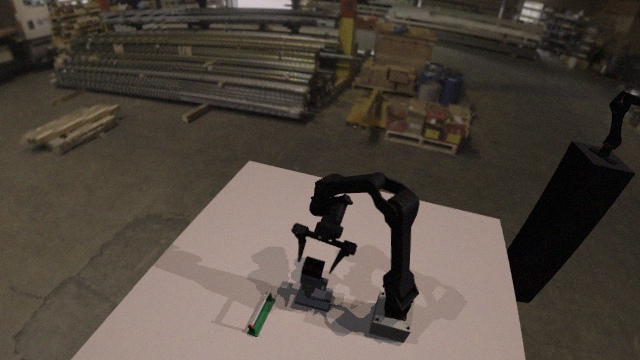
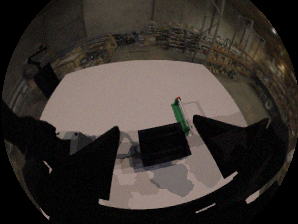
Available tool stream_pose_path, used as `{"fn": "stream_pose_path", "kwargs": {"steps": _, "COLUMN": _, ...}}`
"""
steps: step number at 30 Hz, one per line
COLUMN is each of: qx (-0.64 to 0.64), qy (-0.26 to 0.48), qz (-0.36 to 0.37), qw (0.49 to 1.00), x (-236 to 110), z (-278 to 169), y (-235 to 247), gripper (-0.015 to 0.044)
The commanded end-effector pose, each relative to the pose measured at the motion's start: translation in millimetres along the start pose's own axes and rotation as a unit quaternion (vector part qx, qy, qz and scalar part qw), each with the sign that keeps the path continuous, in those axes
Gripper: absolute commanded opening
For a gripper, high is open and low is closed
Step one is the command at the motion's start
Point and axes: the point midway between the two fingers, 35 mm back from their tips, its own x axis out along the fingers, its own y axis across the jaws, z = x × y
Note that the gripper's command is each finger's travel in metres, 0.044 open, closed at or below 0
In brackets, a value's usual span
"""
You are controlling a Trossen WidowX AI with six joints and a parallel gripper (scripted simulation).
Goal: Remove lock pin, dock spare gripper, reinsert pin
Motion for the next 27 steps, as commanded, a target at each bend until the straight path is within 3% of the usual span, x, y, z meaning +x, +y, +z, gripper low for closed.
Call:
{"fn": "stream_pose_path", "kwargs": {"steps": 1, "qx": 0.002, "qy": 0.006, "qz": -0.011, "qw": 1.000, "x": -4, "z": 8, "y": 0, "gripper": 0.0440}}
{"fn": "stream_pose_path", "kwargs": {"steps": 27, "qx": 0.003, "qy": 0.042, "qz": -0.057, "qw": 0.998, "x": -22, "z": 44, "y": -1, "gripper": 0.0440}}
